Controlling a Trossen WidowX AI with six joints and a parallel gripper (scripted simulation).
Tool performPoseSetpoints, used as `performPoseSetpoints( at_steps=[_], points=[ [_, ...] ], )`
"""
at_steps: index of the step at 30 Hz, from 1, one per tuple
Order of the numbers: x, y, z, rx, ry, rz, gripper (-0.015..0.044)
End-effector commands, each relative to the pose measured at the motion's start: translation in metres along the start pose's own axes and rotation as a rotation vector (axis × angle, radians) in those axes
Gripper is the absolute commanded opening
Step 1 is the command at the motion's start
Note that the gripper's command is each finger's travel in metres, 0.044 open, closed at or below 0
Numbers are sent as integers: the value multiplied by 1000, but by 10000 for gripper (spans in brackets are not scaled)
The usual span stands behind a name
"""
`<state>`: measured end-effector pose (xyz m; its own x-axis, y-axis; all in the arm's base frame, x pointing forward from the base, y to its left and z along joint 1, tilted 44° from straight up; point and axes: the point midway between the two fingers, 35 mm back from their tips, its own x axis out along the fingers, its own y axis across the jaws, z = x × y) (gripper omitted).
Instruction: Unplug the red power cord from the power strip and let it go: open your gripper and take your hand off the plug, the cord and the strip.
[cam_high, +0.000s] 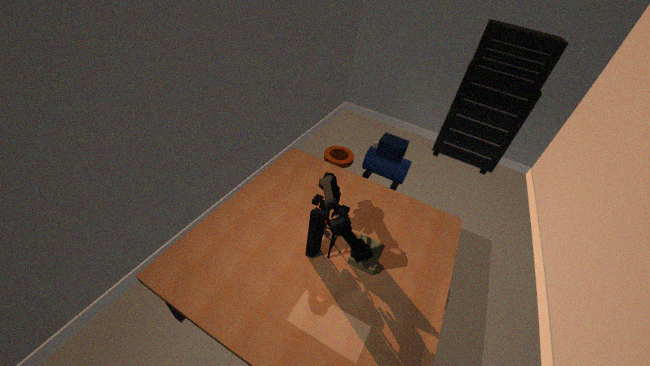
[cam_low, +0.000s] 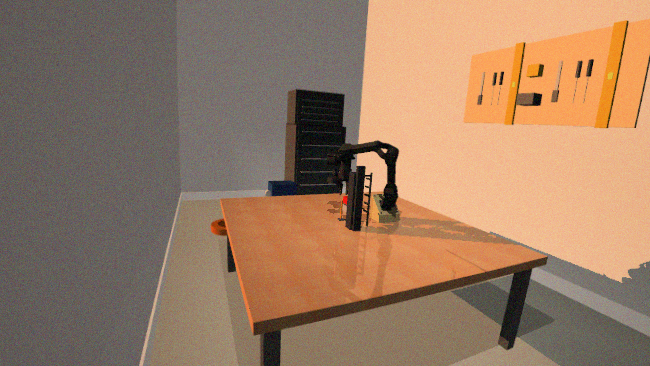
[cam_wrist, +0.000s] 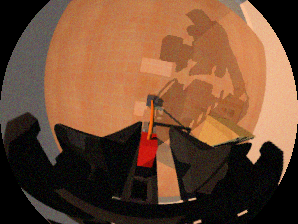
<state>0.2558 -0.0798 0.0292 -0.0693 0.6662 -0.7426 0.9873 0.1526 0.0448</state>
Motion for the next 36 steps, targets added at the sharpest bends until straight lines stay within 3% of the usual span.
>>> performPoseSetpoints(
  at_steps=[1,36],
  points=[
    [0,4,-1,32,16,1,160],
    [1,5,-41,32,18,0,160]
  ],
)
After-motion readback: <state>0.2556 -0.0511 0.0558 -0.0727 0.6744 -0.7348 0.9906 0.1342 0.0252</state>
